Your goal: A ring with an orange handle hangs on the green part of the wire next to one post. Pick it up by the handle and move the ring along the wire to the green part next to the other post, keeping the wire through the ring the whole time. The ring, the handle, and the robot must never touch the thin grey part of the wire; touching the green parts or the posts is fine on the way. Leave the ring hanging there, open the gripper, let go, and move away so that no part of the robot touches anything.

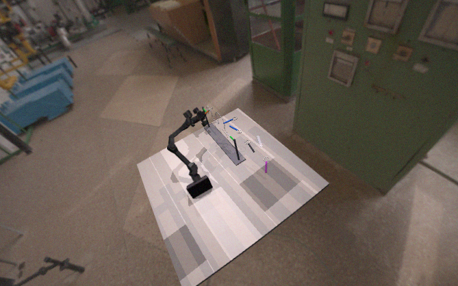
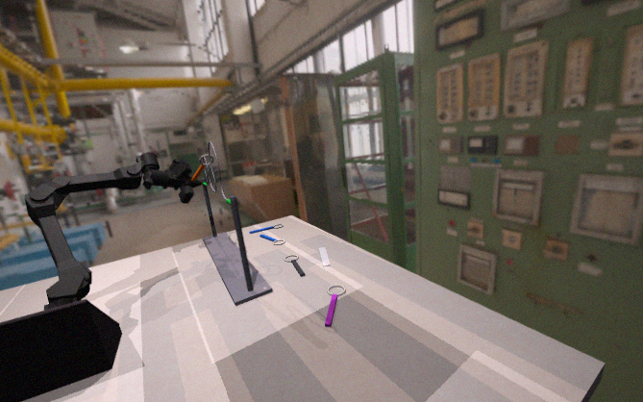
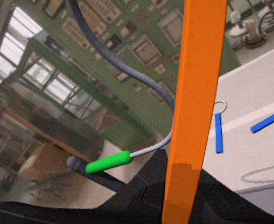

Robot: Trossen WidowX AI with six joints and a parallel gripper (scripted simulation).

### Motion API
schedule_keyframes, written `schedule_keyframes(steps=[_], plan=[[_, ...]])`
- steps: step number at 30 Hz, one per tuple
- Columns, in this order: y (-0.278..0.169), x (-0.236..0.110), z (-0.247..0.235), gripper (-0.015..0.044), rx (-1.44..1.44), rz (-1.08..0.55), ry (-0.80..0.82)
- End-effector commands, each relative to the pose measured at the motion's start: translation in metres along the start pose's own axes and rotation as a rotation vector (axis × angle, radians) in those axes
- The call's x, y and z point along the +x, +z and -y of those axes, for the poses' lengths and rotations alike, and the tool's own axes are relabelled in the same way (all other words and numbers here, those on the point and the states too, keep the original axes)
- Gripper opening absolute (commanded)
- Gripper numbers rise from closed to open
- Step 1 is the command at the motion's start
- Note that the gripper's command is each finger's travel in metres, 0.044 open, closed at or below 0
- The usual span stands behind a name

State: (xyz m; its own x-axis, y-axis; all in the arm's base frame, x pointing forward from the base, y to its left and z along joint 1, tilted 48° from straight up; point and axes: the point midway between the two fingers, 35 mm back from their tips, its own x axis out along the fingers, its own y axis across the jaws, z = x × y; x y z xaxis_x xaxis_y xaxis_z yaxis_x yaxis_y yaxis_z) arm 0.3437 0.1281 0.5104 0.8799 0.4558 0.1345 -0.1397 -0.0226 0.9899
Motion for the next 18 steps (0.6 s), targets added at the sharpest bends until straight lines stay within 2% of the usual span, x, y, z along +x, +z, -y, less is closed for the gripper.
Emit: schedule_keyframes(steps=[1, 18], plan=[[-0.001, -0.003, -0.006, -0.015, 0.061, 0.007, 0.041], [0.004, -0.004, -0.027, -0.015, 0.371, 0.036, 0.224]])
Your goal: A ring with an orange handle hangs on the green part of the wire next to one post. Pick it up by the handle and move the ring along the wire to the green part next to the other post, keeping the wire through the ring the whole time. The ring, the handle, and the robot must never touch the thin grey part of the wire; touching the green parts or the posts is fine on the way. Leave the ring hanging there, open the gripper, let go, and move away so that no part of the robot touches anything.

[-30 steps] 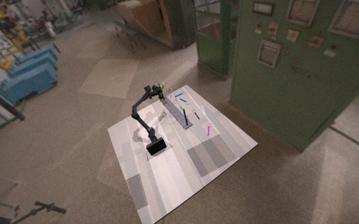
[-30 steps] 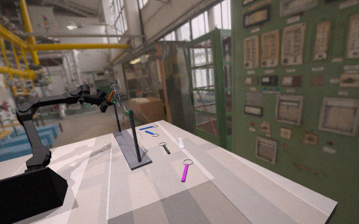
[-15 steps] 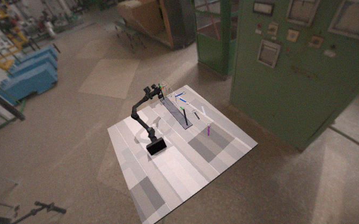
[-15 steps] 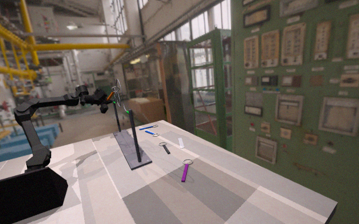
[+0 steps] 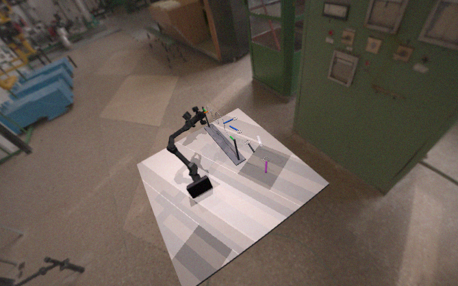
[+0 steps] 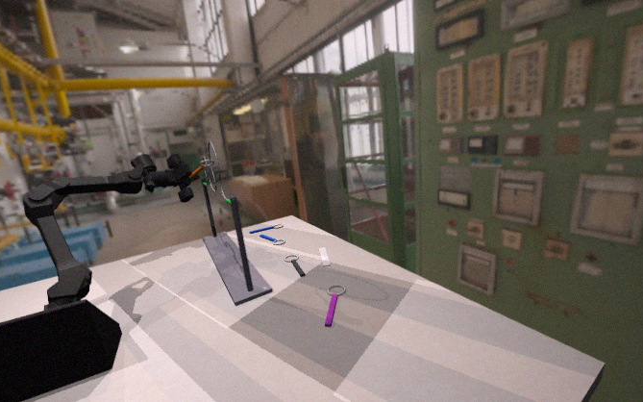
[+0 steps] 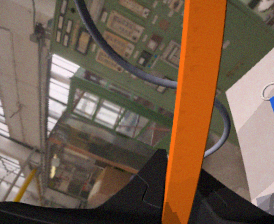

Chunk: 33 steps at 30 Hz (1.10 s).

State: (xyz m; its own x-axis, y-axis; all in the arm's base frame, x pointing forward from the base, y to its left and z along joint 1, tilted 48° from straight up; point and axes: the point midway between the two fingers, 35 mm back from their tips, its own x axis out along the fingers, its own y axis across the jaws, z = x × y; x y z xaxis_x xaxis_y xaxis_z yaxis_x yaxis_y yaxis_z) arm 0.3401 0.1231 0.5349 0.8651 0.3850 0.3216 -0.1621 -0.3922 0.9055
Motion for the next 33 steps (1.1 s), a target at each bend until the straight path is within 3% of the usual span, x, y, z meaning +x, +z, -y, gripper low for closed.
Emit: schedule_keyframes(steps=[1, 33], plan=[[-0.001, -0.001, -0.004, -0.015, 0.063, 0.005, 0.036], [0.008, -0.003, -0.035, -0.015, 0.561, 0.059, 0.332]])
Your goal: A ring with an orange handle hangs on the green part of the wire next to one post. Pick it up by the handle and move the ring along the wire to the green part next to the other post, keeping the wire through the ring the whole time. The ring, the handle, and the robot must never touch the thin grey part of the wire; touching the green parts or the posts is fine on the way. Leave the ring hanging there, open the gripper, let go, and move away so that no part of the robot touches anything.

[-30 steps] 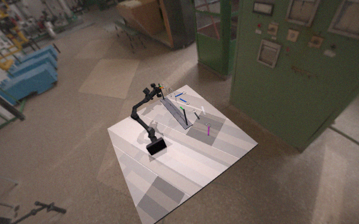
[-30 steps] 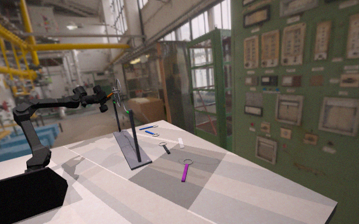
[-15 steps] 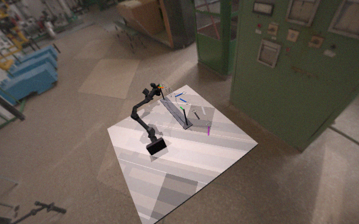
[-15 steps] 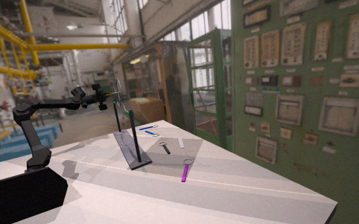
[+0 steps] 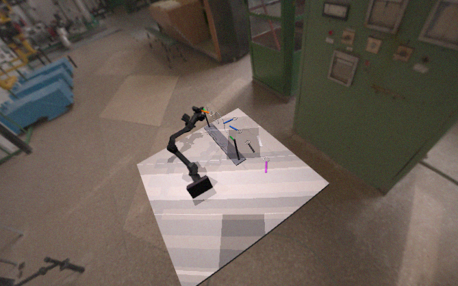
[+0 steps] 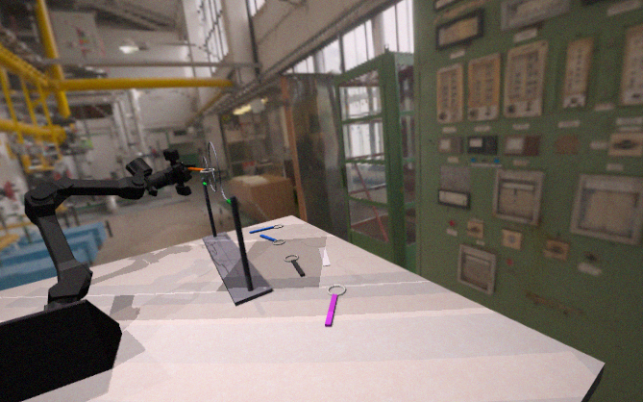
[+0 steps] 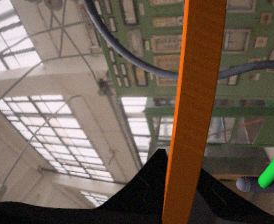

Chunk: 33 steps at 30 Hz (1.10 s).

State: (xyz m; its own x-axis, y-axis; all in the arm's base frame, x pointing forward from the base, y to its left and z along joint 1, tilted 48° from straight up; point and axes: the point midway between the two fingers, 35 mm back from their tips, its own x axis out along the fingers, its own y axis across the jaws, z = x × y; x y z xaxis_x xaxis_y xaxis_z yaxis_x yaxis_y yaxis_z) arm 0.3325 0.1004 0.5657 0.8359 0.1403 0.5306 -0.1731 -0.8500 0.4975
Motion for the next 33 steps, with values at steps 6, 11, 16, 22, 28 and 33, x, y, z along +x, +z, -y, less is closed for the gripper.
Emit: schedule_keyframes(steps=[6, 11, 16, 22, 28, 33], plan=[[0.002, 0.001, 0.004, -0.015, 0.058, 0.012, 0.029], [0.001, 0.001, 0.01, -0.015, 0.053, 0.011, 0.028], [0.0, 0.001, 0.019, -0.015, 0.018, 0.006, 0.01], [0.0, -0.001, 0.034, -0.015, -0.06, -0.004, -0.033], [0.001, -0.004, 0.05, -0.015, -0.149, -0.016, -0.082], [0.004, -0.008, 0.064, -0.015, -0.235, -0.027, -0.131]])
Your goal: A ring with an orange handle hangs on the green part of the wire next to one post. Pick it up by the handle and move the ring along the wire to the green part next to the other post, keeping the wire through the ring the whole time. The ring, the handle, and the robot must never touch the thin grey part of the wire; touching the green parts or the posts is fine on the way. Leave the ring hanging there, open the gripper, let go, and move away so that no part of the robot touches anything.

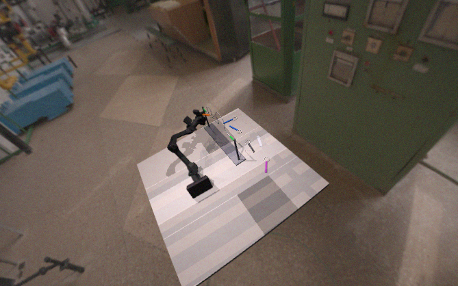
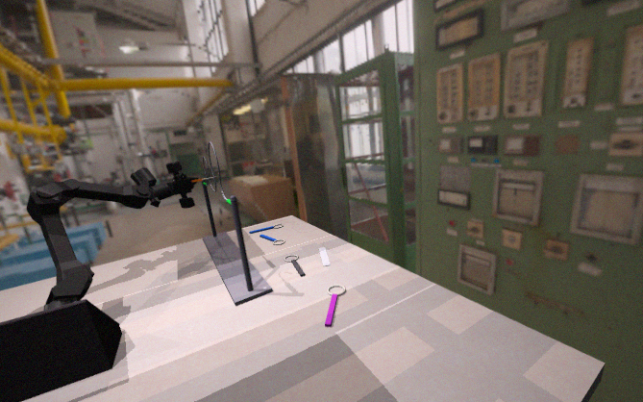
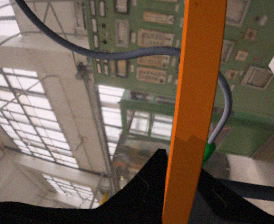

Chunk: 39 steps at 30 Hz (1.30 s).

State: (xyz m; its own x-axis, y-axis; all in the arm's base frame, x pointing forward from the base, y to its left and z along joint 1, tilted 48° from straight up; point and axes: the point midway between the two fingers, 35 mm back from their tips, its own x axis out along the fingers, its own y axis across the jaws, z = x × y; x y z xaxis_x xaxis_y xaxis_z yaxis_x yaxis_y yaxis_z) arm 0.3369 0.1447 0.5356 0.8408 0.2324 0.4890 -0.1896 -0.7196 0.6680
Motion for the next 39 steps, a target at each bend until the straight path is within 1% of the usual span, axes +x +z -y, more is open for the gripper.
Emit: schedule_keyframes(steps=[1, 19, 39], plan=[[0.002, -0.001, 0.015, -0.015, -0.061, -0.005, -0.043], [0.018, -0.018, 0.075, -0.015, -0.437, -0.056, -0.257], [0.062, -0.05, 0.125, -0.015, -0.863, -0.113, -0.5]])
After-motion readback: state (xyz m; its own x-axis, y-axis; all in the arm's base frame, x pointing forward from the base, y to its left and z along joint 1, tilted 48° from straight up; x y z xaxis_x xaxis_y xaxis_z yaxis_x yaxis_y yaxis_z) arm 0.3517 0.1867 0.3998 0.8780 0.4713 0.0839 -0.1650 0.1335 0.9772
